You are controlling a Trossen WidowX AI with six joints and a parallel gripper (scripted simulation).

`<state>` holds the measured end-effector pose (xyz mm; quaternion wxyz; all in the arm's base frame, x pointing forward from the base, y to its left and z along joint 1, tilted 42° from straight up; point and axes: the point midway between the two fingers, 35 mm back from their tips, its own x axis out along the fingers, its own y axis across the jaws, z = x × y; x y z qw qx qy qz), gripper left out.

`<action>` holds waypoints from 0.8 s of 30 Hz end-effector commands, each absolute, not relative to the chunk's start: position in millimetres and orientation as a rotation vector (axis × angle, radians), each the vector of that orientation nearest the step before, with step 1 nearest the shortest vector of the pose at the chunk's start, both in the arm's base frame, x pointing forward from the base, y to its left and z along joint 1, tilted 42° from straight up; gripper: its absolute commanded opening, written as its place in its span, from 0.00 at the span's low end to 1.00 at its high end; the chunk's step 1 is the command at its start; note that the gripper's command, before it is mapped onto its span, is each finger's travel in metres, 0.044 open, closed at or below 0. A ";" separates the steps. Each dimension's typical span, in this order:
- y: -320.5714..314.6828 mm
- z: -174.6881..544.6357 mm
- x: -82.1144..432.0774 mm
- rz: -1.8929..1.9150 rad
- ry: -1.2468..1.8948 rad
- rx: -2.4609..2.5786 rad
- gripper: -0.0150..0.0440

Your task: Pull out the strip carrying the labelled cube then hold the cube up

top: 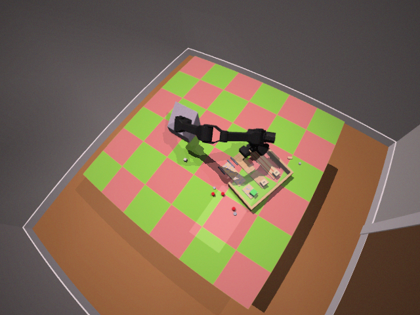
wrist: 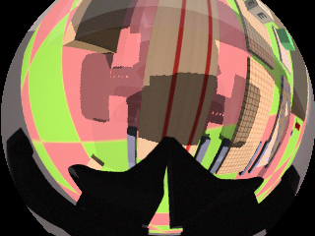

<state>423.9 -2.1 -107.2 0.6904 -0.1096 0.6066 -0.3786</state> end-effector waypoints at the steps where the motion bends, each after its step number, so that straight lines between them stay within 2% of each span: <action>1: -5.8 -110.3 424.1 -0.852 1.359 -0.251 0.25; 24: -1.8 -115.5 414.7 -0.852 1.360 -0.251 0.25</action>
